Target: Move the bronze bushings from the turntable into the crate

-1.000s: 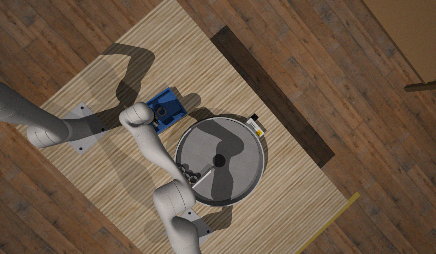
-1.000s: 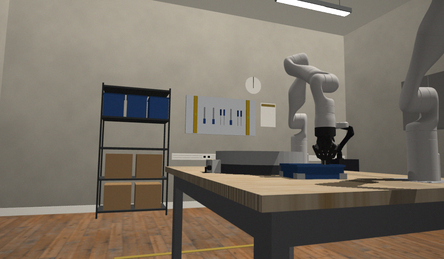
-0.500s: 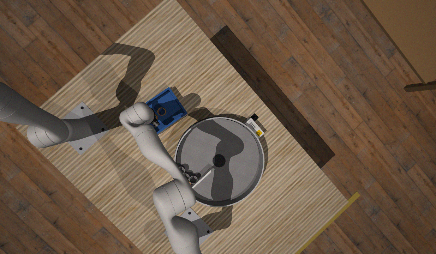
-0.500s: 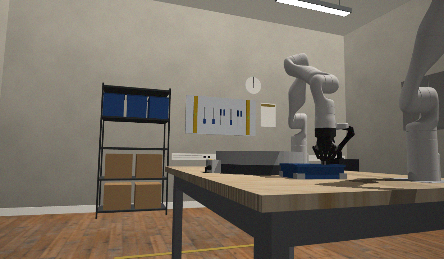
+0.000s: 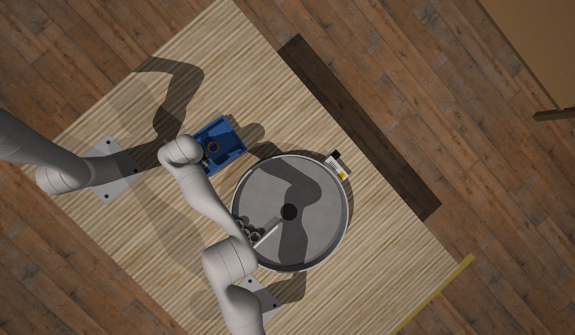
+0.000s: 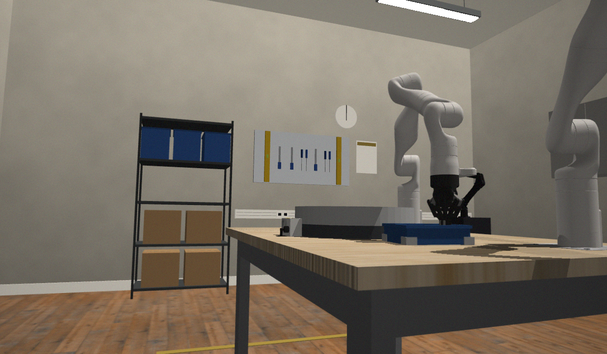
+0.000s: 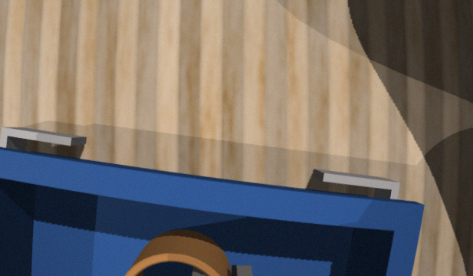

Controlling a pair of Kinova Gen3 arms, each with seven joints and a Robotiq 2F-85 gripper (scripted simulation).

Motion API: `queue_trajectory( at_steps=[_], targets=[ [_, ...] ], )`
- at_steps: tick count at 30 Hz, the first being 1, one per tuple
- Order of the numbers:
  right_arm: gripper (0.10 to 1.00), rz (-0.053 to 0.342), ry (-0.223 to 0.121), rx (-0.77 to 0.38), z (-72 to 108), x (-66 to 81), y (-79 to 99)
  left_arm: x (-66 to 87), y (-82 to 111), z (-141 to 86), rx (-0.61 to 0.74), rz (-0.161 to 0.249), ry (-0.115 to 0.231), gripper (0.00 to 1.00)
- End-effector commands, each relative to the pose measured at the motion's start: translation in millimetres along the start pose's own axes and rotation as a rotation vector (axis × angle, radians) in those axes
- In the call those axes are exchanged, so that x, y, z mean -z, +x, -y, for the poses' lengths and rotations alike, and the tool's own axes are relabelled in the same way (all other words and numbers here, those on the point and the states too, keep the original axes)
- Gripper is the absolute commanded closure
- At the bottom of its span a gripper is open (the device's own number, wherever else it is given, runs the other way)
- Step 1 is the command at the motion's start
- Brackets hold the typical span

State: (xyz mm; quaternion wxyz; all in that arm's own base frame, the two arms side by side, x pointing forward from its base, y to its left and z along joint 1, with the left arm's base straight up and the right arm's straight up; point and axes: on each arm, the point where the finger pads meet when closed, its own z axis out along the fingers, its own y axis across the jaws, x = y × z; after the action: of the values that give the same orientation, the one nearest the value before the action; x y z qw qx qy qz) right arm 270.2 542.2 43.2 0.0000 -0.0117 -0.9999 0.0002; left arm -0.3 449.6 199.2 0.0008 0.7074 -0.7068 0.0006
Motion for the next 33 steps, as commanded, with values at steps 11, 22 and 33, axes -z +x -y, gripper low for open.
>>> queue_trajectory(
  at_steps=[11, 22, 33],
  targets=[
    [1.000, 0.001, -0.002, 0.000, -0.7, 1.5, -0.3, 0.8, -0.4, -0.1, 0.000, 0.002, 0.000, 0.001],
    [0.877, 0.001, -0.002, 0.000, -0.7, 1.5, -0.3, 0.8, -0.4, -0.1, 0.000, 0.002, 0.000, 0.001],
    [0.877, 0.001, -0.002, 0.000, -0.7, 1.5, -0.3, 0.8, -0.4, -0.1, 0.000, 0.002, 0.000, 0.001]
  ],
)
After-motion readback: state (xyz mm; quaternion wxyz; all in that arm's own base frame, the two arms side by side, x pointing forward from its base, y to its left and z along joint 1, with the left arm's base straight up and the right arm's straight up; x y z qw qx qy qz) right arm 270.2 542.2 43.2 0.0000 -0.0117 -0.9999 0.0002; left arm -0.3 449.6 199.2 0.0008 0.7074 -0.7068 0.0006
